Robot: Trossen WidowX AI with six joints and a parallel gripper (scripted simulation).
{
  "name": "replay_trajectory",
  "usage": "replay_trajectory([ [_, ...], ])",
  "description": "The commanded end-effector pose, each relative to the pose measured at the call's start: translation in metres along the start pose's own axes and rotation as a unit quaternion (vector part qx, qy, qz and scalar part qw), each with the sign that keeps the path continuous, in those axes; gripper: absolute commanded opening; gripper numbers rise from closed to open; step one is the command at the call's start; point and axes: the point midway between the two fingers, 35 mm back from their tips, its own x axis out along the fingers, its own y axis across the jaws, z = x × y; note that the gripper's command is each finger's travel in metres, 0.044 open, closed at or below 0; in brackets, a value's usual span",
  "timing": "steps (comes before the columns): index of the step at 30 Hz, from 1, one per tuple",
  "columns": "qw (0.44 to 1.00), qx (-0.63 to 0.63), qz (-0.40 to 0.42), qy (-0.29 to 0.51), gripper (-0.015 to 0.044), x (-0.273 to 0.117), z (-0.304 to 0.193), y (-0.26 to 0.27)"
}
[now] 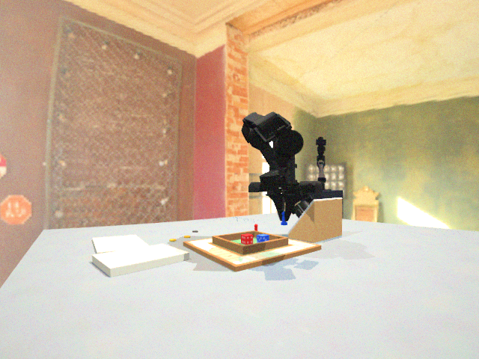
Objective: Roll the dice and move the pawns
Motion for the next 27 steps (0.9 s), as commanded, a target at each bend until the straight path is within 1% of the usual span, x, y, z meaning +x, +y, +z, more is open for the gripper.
replay_trajectory([
  [1, 1.000, 0.008, 0.002, 0.002, 0.0000, 0.007, -0.016, 0.007],
  [6, 1.000, 0.012, 0.000, 0.004, 0.0000, 0.017, -0.035, 0.013],
  [11, 1.000, 0.012, 0.000, 0.005, 0.0000, 0.021, -0.037, 0.014],
  [19, 1.000, 0.013, -0.001, 0.005, 0.0000, 0.053, -0.038, 0.014],
  [27, 1.000, 0.013, -0.001, 0.005, 0.0000, 0.055, -0.038, 0.014],
])
